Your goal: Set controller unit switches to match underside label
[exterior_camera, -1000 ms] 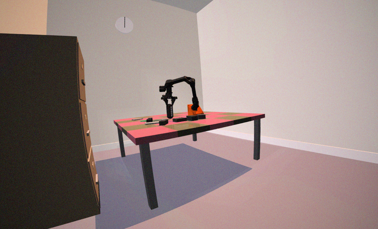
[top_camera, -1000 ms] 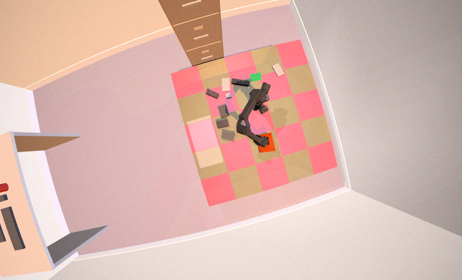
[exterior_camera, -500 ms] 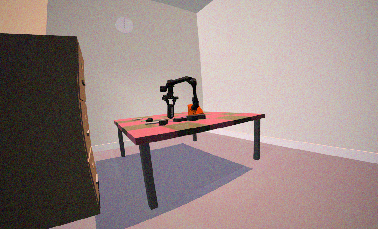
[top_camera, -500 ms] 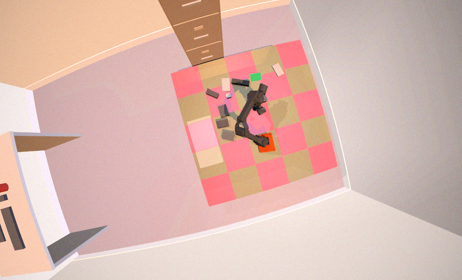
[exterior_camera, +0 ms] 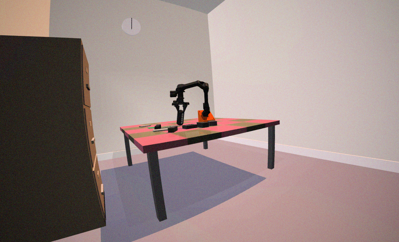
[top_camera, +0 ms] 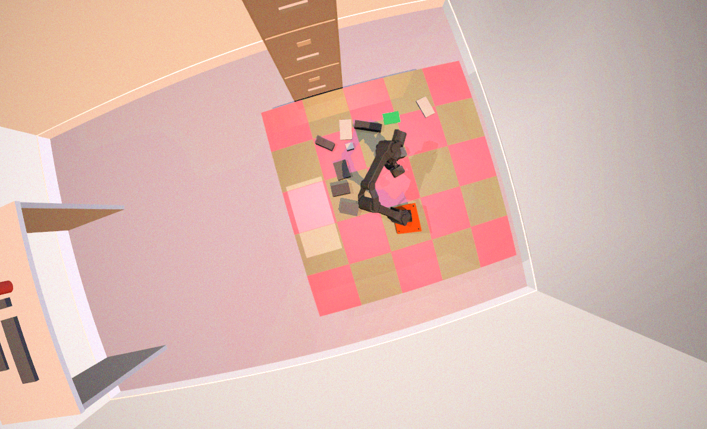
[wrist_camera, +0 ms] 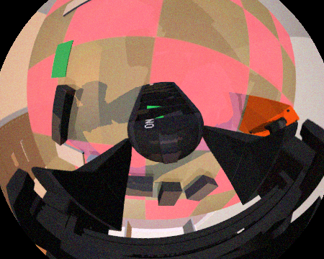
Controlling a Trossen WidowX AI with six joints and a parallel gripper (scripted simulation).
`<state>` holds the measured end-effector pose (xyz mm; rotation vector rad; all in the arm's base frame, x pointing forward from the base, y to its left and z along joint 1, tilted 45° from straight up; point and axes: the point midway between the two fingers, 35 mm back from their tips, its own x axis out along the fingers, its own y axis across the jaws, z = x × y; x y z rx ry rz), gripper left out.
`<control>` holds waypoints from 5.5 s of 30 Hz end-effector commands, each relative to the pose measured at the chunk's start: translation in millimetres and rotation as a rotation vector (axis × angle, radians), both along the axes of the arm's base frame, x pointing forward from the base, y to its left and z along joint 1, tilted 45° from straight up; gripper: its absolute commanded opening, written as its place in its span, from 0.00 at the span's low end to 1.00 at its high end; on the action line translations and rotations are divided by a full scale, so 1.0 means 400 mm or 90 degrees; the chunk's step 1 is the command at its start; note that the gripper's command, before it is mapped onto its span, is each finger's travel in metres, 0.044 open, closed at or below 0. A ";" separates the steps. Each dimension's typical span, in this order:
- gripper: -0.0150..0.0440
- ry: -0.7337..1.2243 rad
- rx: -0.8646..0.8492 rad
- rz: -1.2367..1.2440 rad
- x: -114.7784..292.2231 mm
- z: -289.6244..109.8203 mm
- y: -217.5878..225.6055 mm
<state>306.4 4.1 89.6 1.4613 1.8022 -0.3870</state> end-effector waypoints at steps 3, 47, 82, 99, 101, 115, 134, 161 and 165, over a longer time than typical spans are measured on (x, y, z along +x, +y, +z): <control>0.83 0.010 0.007 0.004 -0.011 -0.001 0.022; 0.83 0.010 0.008 0.004 -0.043 0.039 0.094; 0.83 0.010 0.008 0.004 -0.067 0.059 0.156; 0.83 0.010 0.009 0.004 -0.078 0.065 0.186; 0.83 0.010 0.009 0.004 -0.079 0.065 0.190; 0.83 0.010 0.009 0.004 -0.088 0.067 0.215; 0.83 0.010 0.010 0.004 -0.099 0.067 0.250; 0.83 0.010 0.011 0.004 -0.113 0.059 0.300; 0.83 0.010 0.011 0.004 -0.115 0.057 0.307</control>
